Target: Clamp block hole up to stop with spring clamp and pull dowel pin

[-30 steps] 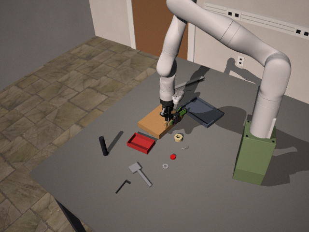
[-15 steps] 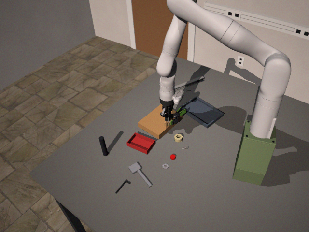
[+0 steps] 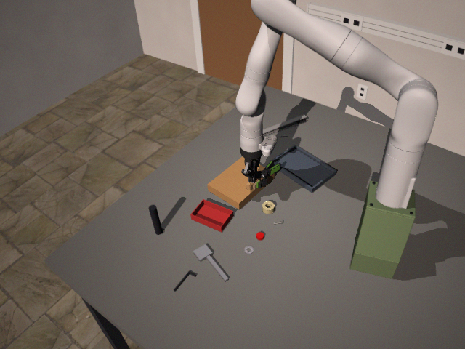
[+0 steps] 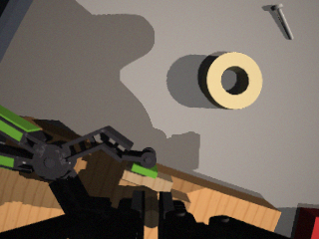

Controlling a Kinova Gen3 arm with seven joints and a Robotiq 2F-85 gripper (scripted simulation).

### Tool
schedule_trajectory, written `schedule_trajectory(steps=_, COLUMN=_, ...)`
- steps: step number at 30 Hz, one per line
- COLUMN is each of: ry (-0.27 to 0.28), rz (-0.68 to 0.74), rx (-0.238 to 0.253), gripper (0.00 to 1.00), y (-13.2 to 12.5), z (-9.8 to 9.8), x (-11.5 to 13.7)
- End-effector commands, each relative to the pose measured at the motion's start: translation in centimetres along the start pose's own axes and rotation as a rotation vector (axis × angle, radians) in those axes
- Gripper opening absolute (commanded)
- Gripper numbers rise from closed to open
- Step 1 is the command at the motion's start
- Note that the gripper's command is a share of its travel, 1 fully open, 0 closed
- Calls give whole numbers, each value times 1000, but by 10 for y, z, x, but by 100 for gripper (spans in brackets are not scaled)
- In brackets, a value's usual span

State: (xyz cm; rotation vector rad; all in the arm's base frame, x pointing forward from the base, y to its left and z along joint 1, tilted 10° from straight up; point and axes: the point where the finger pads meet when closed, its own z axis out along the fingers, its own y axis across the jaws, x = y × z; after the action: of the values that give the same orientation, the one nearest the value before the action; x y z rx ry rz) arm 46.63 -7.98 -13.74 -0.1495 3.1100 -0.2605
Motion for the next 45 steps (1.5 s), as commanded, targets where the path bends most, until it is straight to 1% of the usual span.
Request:
schedule_trajectory(steps=1, ry=-3, rz=-14, rx=0, gripper=10, y=0, z=-1, x=-1)
schedule_trajectory(steps=45, ry=-3, rz=-190, rx=0, gripper=10, y=0, z=-1, x=-1)
